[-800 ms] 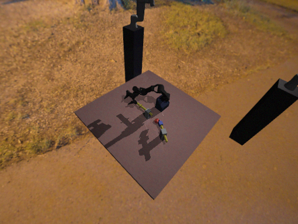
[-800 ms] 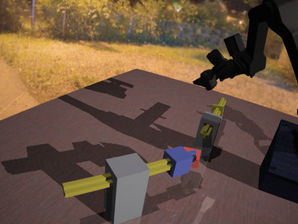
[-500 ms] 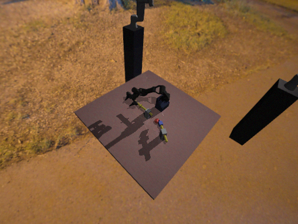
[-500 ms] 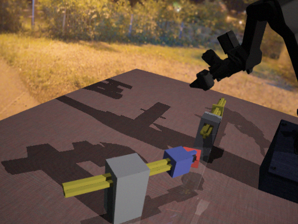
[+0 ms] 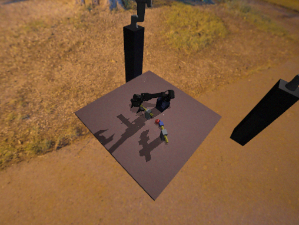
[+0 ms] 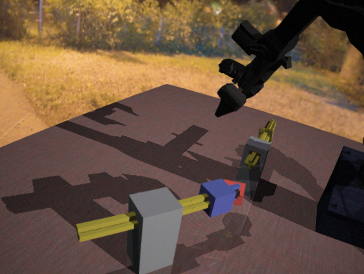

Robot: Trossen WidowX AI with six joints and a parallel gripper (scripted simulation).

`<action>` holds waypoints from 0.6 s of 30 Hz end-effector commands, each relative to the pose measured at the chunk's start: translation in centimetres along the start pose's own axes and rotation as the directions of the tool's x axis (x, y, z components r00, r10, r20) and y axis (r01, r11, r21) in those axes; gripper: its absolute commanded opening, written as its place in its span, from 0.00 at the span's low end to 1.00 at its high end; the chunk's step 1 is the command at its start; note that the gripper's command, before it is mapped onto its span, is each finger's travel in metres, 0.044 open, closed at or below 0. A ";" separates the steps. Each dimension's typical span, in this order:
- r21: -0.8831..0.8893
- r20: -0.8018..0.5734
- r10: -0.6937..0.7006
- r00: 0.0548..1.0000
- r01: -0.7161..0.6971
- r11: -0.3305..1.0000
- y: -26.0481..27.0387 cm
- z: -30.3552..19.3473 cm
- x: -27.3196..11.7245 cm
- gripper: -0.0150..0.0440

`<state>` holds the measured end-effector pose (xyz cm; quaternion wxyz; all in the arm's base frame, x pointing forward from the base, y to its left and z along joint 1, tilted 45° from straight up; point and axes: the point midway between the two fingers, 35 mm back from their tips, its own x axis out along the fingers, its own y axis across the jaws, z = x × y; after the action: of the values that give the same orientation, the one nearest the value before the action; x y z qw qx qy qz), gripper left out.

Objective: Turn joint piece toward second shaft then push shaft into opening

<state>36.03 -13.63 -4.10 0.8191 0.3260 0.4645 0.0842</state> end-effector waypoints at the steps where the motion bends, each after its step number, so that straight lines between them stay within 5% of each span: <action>1: -0.022 -0.167 0.049 0.985 -0.053 0.998 6.9 -1.1 -1.9 1.00; 18: -0.018 -0.494 0.113 0.862 -0.140 0.990 20.4 -7.2 -9.6 1.00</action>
<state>30.69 -1.52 9.21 0.7039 0.3115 0.6053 0.2028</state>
